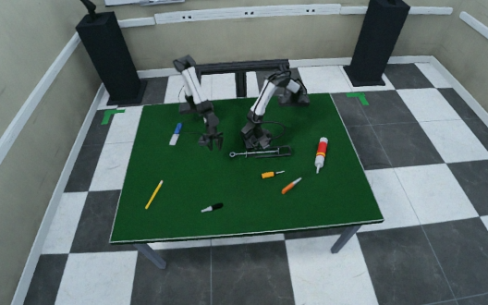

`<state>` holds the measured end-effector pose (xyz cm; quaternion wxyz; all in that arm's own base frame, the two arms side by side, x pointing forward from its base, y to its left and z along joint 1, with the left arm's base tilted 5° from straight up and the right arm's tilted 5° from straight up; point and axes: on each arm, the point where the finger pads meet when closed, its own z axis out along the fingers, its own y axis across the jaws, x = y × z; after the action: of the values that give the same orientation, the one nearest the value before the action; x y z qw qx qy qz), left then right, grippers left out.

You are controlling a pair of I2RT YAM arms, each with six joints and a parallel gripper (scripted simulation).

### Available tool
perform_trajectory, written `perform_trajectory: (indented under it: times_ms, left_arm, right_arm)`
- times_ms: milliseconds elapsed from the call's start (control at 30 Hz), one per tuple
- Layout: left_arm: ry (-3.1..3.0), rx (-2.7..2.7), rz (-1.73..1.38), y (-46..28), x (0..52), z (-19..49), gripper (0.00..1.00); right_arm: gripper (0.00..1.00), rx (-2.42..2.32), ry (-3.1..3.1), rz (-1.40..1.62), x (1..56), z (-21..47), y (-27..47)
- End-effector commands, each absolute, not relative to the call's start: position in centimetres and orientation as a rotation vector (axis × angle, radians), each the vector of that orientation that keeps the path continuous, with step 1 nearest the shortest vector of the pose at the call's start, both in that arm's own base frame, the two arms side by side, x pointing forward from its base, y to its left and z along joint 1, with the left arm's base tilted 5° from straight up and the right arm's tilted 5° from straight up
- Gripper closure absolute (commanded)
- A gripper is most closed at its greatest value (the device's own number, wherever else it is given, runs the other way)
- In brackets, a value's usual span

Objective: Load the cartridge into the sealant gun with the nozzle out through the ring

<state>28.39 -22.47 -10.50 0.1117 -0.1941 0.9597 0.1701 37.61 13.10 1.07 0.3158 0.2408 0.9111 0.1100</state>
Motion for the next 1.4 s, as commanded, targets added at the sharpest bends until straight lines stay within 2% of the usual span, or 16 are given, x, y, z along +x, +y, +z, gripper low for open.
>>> perform_trajectory:
  times_ms: [0,400,900,1100,1367]
  left_arm:
    - [2.883,-0.490,0.417,-24.3,29.1,-11.0,0.08]
    - [2.993,-0.281,0.276,-27.4,29.8,-11.3,0.08]
    - [3.085,0.064,0.051,-31.6,30.6,-11.3,0.08]
    - [3.108,0.086,0.080,-31.2,30.2,-11.2,0.08]
    - [3.051,0.035,0.071,-31.4,30.8,-9.9,0.08]
  right_arm:
    - [0.38,0.815,2.506,0.390,36.9,-1.2,14.2]
    - [0.38,1.287,2.652,0.500,33.6,-5.7,15.6]
    - [0.38,2.194,2.644,0.457,28.2,-9.7,17.4]
    - [0.38,2.277,2.623,0.440,27.9,-10.1,17.6]
    - [0.38,2.095,2.671,0.439,27.6,-10.1,17.2]
